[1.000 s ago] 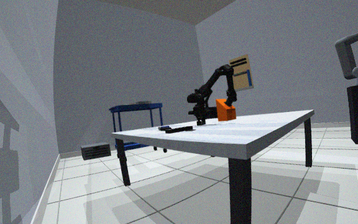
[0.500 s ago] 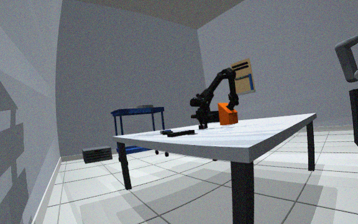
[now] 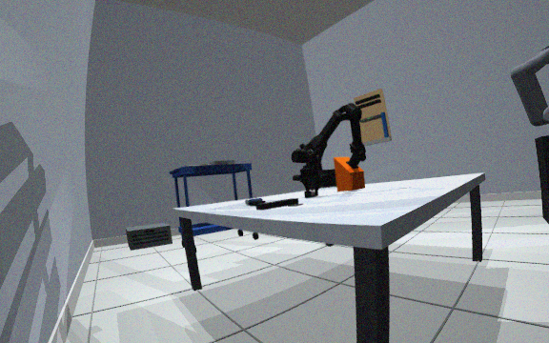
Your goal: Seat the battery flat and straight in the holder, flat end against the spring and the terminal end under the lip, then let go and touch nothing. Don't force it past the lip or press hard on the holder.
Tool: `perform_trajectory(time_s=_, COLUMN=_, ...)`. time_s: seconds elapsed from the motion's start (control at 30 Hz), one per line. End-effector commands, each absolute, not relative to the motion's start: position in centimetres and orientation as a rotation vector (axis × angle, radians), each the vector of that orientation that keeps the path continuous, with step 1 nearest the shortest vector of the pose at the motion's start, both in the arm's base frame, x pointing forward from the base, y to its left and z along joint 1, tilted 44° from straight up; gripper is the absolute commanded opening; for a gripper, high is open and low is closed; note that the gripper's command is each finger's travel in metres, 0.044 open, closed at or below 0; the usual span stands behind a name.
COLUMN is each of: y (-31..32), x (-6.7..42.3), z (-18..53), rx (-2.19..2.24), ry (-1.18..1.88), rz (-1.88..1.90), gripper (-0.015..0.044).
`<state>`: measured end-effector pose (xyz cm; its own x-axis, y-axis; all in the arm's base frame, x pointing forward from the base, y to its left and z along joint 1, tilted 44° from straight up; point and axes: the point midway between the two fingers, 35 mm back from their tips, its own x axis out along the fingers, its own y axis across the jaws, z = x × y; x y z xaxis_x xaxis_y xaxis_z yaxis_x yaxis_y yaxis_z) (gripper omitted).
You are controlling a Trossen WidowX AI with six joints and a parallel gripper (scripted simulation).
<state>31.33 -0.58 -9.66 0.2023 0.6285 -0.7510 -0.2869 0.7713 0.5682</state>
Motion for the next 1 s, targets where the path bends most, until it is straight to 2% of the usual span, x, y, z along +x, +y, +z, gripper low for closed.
perform_trajectory(time_s=0.0, y=-0.8, x=31.3, z=-9.4, rx=0.335, ry=1.209, rz=0.658, gripper=0.0186)
perform_trajectory(time_s=0.27, y=-1.6, x=31.2, z=-8.6, rx=0.334, ry=1.209, rz=0.657, gripper=0.0186)
perform_trajectory(time_s=0.6, y=-6.7, x=30.4, z=-3.3, rx=0.331, ry=1.211, rz=0.654, gripper=0.044)
perform_trajectory(time_s=0.97, y=-6.9, x=30.4, z=-3.3, rx=0.331, ry=1.211, rz=0.654, gripper=0.044)
